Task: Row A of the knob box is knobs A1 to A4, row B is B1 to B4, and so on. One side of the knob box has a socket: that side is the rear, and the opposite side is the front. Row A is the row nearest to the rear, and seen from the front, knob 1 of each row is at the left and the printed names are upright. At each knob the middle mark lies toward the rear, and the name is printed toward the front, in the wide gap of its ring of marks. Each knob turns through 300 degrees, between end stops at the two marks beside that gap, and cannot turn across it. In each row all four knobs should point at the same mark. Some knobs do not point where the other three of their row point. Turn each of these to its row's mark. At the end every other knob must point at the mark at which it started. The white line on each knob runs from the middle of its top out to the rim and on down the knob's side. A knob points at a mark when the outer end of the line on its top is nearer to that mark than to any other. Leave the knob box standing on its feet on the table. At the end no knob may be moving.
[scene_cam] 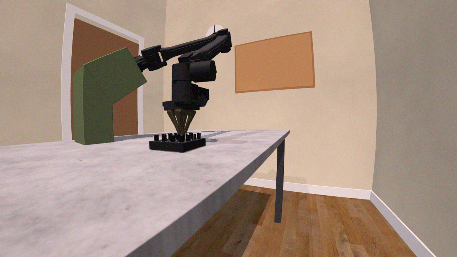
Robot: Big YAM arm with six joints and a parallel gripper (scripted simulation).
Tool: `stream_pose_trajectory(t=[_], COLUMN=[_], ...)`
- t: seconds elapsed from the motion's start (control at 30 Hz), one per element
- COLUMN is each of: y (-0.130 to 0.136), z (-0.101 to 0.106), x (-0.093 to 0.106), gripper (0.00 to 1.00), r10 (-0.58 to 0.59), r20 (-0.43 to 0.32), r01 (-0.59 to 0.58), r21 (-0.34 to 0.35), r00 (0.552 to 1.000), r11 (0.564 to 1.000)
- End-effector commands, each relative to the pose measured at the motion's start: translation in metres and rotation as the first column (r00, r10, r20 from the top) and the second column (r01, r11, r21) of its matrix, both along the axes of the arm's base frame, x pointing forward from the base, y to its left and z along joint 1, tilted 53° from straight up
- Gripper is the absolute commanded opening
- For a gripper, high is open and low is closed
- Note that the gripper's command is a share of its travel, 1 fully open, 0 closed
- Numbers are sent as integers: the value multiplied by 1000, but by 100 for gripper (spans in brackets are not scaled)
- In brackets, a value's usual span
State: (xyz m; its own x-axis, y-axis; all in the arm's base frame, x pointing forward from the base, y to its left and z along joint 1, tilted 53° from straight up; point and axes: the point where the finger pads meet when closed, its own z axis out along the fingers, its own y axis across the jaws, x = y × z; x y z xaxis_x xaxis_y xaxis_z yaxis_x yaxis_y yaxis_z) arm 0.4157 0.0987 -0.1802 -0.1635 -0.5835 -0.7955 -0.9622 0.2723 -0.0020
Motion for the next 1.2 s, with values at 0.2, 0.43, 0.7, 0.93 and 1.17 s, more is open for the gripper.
stream_pose_trajectory(t=[0.2, 0.43, 0.7, 0.93, 1.17], y=[0, 0, 0, 0, 0], z=[-1, -1, -1, -1, -1], x=[2, 2, 2, 3, 3], gripper=[9, 9, 9, 9, 9], r10=[-122, -212, -286, -359, -399], r20=[-153, -282, -400, -524, -607], r01=[129, 234, 331, 438, 509], r21=[34, 47, 46, 31, 10], r00=[981, 936, 871, 772, 687], r11=[991, 971, 942, 898, 861])
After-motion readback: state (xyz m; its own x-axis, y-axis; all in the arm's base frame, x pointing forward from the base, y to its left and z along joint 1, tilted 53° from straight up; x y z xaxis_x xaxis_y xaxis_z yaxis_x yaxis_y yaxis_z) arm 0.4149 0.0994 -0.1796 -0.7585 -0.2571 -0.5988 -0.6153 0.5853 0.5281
